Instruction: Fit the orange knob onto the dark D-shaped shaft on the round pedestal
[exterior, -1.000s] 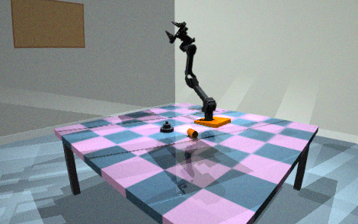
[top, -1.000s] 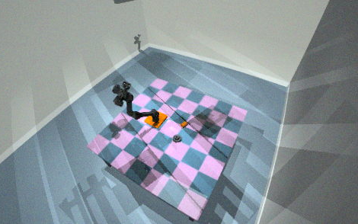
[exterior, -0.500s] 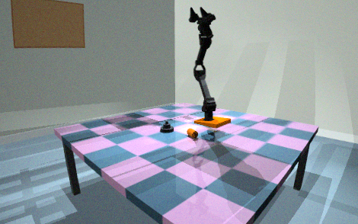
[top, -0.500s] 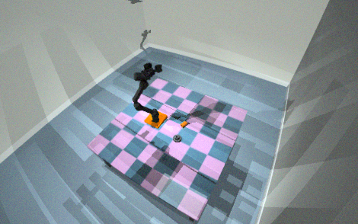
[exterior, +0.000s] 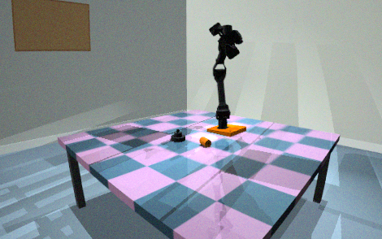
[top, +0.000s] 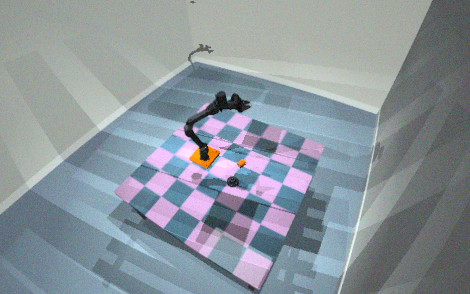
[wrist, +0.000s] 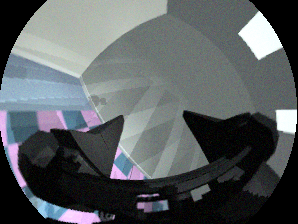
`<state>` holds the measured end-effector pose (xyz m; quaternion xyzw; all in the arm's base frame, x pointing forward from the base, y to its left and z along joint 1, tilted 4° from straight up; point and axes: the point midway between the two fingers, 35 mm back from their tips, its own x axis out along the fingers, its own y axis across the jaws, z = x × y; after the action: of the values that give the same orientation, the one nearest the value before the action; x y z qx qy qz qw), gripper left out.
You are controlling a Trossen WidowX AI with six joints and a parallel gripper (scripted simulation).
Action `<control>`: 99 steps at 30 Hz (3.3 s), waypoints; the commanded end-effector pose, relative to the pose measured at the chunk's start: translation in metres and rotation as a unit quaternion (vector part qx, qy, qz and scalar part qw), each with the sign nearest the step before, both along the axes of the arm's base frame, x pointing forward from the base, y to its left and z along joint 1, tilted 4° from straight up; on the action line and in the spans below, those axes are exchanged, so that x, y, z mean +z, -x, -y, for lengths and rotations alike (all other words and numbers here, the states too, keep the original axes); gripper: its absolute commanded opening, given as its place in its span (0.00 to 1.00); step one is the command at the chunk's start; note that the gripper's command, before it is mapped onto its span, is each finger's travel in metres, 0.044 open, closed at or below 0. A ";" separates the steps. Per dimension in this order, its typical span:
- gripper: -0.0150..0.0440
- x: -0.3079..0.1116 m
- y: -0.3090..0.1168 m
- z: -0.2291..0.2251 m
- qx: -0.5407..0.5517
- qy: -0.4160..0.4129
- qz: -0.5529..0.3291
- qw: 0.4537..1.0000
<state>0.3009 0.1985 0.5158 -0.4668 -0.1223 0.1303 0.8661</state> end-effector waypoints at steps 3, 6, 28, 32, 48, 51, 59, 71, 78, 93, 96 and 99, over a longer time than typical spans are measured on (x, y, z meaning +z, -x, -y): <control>1.00 -0.109 -0.050 -0.009 -0.010 0.093 -0.154 0.984; 1.00 -0.172 -0.066 -0.001 -0.020 0.135 -0.247 0.959; 1.00 -0.440 -0.014 0.103 -0.088 0.203 -0.705 0.674; 1.00 -0.445 -0.014 0.103 -0.088 0.203 -0.705 0.674; 1.00 -0.469 -0.015 0.104 -0.088 0.203 -0.705 0.674; 1.00 -0.474 -0.015 0.105 -0.088 0.203 -0.705 0.674; 1.00 -0.487 -0.015 0.106 -0.088 0.203 -0.705 0.674; 0.66 -0.491 -0.014 0.106 -0.088 0.203 -0.705 0.674; 0.66 -0.491 -0.014 0.106 -0.088 0.203 -0.705 0.674; 0.56 -0.490 -0.014 0.107 -0.084 0.197 -0.703 0.678; 0.56 -0.488 -0.013 0.109 -0.071 0.182 -0.699 0.688; 0.56 -0.485 -0.012 0.112 -0.054 0.164 -0.692 0.701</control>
<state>0.3139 0.0888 0.0287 -0.3938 0.5739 0.3782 0.6103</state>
